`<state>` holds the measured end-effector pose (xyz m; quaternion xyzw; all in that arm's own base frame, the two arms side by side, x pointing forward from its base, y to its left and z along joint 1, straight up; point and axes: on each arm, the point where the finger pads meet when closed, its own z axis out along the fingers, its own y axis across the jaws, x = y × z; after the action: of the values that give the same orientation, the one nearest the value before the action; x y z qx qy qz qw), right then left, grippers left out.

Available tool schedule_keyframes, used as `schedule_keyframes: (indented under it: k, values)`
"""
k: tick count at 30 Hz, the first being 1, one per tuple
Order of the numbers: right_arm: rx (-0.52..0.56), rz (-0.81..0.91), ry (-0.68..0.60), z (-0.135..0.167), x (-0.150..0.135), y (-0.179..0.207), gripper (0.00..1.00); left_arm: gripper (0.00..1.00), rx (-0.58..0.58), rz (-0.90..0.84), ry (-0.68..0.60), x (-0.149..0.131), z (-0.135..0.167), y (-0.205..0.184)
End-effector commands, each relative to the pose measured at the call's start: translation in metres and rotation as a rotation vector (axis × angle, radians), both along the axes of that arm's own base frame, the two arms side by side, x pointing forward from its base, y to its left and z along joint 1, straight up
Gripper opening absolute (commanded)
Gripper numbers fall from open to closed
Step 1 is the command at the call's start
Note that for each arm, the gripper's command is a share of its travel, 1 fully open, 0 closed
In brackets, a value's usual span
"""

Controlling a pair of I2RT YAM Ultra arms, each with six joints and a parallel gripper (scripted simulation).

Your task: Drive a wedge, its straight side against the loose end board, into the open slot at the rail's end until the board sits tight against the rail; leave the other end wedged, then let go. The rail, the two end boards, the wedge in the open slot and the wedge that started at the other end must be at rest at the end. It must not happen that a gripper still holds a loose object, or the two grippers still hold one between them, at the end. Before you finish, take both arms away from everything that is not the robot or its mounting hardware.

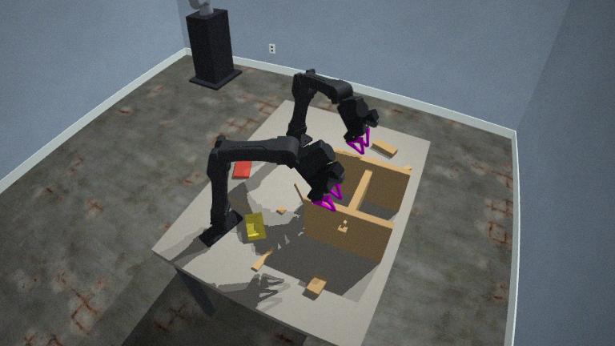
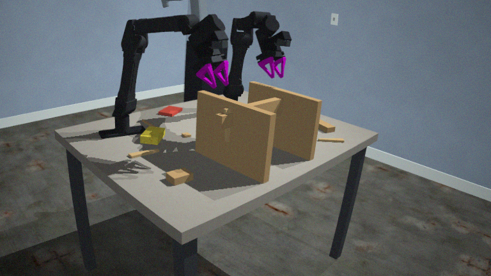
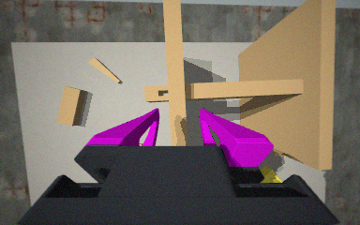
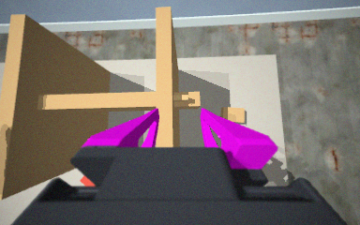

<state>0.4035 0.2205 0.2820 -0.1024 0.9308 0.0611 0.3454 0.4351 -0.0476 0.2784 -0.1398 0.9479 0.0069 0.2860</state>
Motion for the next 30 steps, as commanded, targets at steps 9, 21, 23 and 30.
schedule_keyframes:
  k: [9,21,23,30]
  values:
    - [-0.07,0.01,0.098,-0.007,-0.019,0.021,0.54,0.54,0.032,0.059,0.164,-0.015,-0.012,-0.005]
    - [-0.063,0.03,0.078,-0.01,-0.021,0.025,0.54,0.54,0.03,0.051,0.138,-0.01,-0.007,-0.006]
    - [-0.062,0.019,0.077,-0.012,-0.019,0.02,0.54,0.54,0.03,0.051,0.137,-0.01,-0.007,-0.006]
    - [-0.062,0.016,0.076,-0.021,-0.017,0.019,0.54,0.54,0.029,0.051,0.134,-0.009,-0.006,-0.006]
